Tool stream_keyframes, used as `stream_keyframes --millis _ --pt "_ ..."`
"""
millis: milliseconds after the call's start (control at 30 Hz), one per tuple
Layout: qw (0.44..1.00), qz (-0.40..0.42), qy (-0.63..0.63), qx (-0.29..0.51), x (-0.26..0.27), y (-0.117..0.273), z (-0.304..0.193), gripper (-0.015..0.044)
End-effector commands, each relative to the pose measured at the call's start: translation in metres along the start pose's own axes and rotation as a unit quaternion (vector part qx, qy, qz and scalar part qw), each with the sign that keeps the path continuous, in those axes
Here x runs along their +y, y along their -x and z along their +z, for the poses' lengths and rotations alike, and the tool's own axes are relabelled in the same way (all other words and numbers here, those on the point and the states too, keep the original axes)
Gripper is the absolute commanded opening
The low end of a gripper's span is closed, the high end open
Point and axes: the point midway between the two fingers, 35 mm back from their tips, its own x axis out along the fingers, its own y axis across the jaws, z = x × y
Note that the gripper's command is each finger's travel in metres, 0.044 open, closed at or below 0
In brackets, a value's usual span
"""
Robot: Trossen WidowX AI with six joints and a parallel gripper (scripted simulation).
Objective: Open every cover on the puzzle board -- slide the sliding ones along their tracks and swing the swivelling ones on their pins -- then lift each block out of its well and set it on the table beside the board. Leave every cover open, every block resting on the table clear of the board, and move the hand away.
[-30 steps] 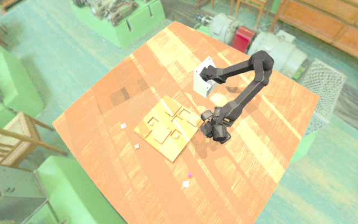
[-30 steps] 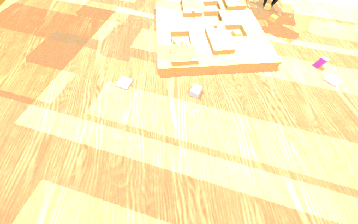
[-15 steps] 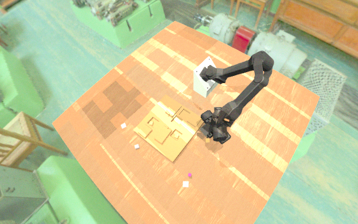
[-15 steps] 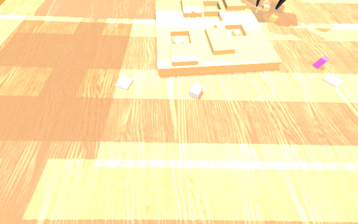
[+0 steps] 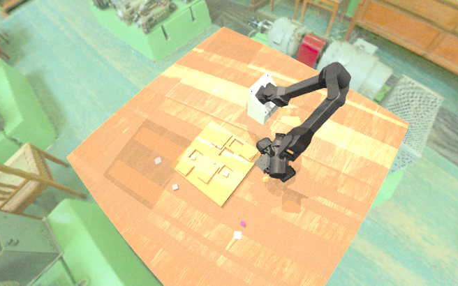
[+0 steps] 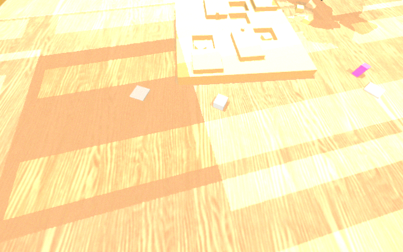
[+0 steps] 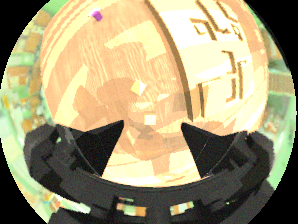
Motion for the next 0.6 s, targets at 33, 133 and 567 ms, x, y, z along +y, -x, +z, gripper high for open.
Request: stream_keyframes --millis 33,133,567 --pt "1.0 0.004 0.005 -0.001 0.002 0.017 0.0 0.044" --pt "1.0 0.004 0.004 -0.001 0.002 0.027 -0.001 0.044" --pt "0.998 0.001 -0.056 -0.005 0.0 0.048 0.013 0.0309"
